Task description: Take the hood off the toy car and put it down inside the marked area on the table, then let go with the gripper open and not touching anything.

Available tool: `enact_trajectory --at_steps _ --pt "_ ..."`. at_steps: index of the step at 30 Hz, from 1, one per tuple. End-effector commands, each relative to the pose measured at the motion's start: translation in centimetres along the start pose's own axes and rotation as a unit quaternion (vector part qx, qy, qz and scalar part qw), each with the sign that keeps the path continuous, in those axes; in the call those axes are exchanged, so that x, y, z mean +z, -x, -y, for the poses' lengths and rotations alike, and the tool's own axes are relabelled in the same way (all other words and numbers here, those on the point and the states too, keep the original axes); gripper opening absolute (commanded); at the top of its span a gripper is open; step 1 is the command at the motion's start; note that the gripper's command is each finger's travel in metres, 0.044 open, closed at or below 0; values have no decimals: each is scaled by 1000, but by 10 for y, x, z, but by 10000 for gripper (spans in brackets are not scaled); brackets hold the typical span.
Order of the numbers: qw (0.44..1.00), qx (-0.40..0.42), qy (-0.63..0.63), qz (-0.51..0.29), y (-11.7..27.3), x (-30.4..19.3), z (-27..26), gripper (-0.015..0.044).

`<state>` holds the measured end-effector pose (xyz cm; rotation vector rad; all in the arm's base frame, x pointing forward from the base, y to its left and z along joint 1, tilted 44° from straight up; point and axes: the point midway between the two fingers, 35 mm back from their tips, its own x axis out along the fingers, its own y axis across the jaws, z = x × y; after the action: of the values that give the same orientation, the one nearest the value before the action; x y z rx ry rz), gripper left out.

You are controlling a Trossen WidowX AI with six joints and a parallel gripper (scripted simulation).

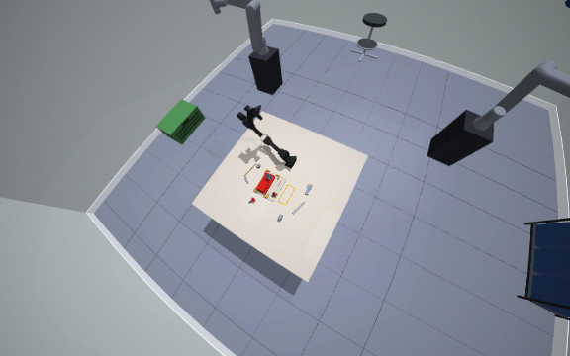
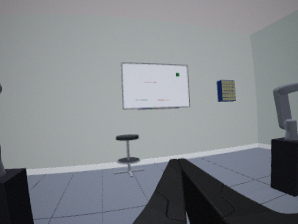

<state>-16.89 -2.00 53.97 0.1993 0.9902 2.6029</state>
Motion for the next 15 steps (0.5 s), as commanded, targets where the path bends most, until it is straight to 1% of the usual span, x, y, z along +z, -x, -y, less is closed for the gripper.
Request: enact_trajectory --at_steps 1,6,15 --pt "1000 -1 -1 1 0 1 1 26" --pt "999 -20 -19 47 -1 28 21 157" --pt "976 -99 -73 178 12 102 93 394"
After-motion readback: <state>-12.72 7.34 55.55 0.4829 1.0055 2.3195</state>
